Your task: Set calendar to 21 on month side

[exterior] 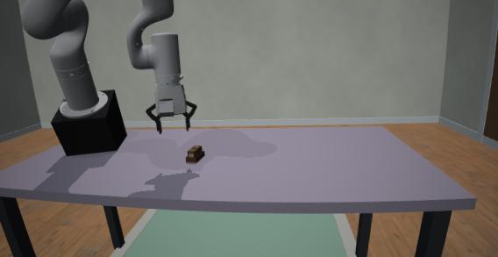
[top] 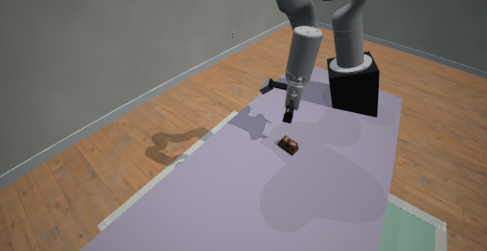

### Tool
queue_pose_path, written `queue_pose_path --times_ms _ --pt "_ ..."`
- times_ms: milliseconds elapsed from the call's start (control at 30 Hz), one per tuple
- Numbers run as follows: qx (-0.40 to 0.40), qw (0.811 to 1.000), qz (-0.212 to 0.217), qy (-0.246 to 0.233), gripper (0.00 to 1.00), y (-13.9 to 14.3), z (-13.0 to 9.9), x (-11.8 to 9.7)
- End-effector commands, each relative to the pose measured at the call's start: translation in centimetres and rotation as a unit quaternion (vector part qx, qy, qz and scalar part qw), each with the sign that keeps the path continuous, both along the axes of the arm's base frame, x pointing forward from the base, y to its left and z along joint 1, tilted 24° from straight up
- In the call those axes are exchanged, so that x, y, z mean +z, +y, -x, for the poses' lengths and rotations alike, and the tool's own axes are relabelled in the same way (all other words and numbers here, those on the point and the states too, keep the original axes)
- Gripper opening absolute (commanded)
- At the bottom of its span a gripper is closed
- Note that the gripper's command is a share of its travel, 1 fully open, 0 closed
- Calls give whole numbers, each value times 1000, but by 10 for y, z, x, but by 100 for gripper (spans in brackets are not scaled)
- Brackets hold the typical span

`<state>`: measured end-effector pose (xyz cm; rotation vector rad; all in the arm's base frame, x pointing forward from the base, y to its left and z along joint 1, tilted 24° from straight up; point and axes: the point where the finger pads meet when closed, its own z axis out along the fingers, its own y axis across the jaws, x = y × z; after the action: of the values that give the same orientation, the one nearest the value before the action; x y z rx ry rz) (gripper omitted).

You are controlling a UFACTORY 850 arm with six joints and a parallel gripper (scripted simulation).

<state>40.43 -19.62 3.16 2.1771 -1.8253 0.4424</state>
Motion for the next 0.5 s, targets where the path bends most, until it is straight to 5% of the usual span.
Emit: queue_pose_path --times_ms 0,433,467 --pt "-79 996 -3 -36 100 5 -19 -5" --pt "-231 968 -15 -101 100 19 -53 -16" --pt "-231 968 -15 -101 47 19 -53 -16"
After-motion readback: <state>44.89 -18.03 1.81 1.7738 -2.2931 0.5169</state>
